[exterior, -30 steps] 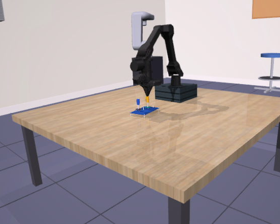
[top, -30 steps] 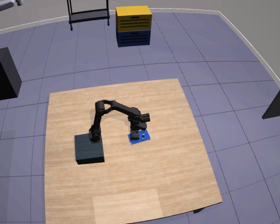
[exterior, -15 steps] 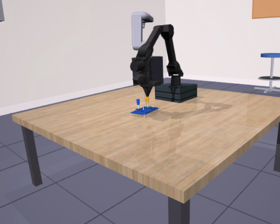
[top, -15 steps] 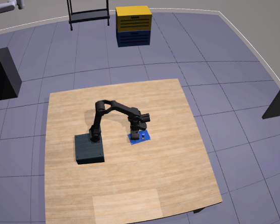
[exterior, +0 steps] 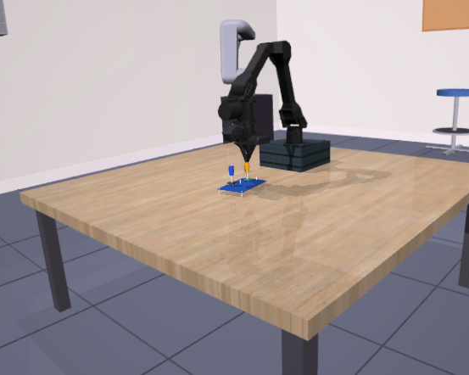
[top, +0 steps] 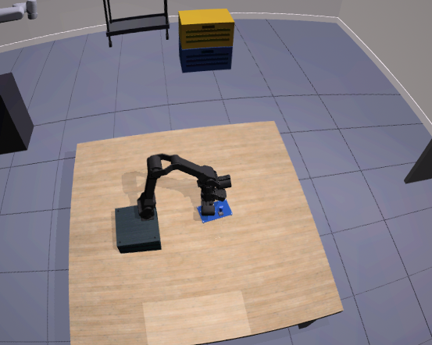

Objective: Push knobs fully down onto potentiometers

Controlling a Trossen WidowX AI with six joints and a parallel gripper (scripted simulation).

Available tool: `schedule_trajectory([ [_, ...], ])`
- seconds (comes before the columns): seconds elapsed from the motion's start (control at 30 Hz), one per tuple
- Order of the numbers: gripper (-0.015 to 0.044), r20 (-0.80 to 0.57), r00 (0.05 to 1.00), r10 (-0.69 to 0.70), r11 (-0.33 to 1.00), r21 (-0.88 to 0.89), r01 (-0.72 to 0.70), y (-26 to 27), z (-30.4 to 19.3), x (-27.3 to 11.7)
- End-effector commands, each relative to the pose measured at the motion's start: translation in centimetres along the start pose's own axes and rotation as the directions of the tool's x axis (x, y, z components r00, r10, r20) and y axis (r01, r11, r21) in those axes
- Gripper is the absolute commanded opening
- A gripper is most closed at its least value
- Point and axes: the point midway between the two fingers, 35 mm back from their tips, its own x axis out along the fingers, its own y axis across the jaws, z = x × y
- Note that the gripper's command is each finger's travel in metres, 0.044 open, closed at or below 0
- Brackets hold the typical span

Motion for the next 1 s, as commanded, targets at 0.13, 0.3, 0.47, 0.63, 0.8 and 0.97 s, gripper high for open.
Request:
schedule_trajectory([
  [0.13, 0.0000, 0.003, 1.000, -0.004, 1.000, 0.002, 0.004, -0.1, 0.1, 0.5],
  [0.3, 0.0000, 0.003, 1.000, -0.004, 1.000, 0.002, 0.004, -0.1, 0.1, 0.7],
  [0.47, 0.0000, 0.003, 1.000, -0.004, 1.000, 0.002, 0.004, -0.1, 0.1, 1.1],
  [0.63, 0.0000, 0.003, 1.000, -0.004, 1.000, 0.002, 0.004, -0.1, 0.1, 1.2],
  [0.8, 0.0000, 0.003, 1.000, -0.004, 1.000, 0.002, 0.004, -0.1, 0.1, 1.4],
  [0.97, 0.0000, 0.003, 1.000, -0.004, 1.000, 0.002, 0.004, -0.1, 0.1, 1.8],
])
